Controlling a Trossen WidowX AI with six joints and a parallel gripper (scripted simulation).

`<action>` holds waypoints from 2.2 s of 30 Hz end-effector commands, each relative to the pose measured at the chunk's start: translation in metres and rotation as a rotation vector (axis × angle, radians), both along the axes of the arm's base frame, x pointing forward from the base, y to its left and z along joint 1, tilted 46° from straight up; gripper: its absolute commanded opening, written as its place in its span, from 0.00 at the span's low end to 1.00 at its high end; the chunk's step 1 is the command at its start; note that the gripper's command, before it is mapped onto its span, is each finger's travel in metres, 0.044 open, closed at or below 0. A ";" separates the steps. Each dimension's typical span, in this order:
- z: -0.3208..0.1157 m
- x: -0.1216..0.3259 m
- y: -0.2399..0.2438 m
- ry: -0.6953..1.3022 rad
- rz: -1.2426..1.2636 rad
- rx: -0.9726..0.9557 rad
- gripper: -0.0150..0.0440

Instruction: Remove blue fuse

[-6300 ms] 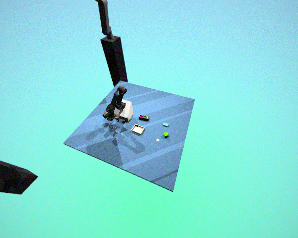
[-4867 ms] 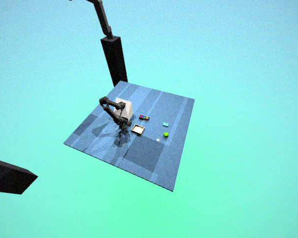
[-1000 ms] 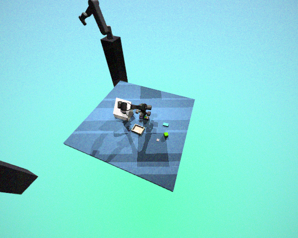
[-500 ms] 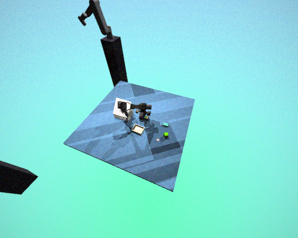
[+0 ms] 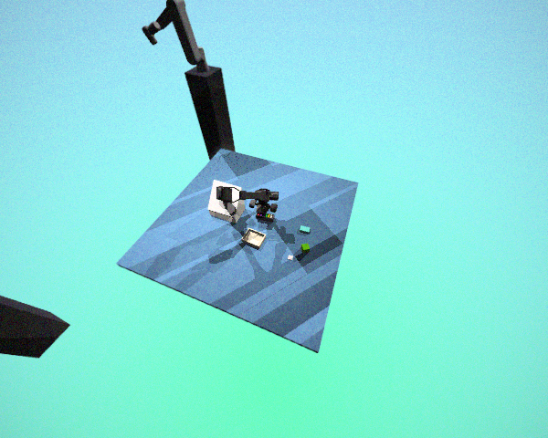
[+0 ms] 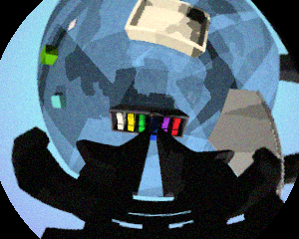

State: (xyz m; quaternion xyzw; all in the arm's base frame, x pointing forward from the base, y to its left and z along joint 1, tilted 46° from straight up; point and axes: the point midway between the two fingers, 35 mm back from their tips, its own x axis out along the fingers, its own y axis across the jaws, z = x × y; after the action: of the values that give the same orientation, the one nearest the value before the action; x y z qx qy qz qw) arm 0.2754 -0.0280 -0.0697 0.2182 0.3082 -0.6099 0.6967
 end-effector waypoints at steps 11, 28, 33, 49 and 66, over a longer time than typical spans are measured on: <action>0.005 0.000 0.006 -0.004 -0.001 0.003 0.25; 0.011 -0.001 0.012 -0.003 0.000 0.002 0.25; 0.012 -0.001 0.013 -0.003 0.000 0.002 0.25; 0.028 -0.003 0.029 -0.003 0.001 0.003 0.25; 0.091 0.022 -0.029 -0.001 0.003 0.028 0.25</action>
State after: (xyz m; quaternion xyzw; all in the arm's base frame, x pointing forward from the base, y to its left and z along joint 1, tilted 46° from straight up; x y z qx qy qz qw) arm 0.2929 -0.0425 0.0044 0.2282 0.3174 -0.6064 0.6925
